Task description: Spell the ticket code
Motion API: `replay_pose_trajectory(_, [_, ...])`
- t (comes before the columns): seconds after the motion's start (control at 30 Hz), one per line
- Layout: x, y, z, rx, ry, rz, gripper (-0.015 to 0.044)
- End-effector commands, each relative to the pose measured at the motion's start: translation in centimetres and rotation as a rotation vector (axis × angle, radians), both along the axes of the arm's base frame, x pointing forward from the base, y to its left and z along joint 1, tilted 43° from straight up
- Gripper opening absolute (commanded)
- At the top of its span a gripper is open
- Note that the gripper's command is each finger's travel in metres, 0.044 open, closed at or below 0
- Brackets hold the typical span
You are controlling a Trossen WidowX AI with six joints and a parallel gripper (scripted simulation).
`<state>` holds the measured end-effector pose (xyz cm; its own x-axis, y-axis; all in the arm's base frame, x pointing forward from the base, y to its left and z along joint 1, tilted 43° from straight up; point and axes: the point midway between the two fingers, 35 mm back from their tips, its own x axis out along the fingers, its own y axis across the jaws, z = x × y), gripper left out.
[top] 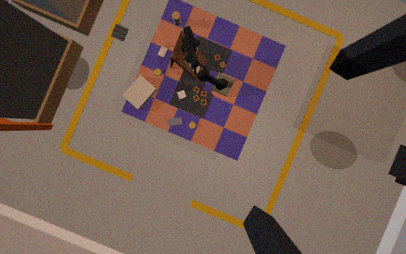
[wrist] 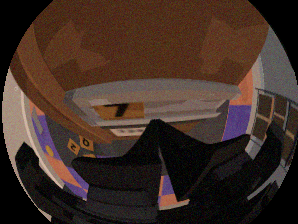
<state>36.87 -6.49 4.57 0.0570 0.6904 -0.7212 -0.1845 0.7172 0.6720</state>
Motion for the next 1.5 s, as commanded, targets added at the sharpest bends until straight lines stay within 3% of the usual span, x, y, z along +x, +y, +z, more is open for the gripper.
replay_pose_trajectory(0.0, [0.2, 0.3, -0.1, 0.004, 0.001, 0.0, 0.0])
replay_pose_trajectory(1.47, [1.1, 1.3, -0.5, 0.004, 0.001, 0.0, 0.0])
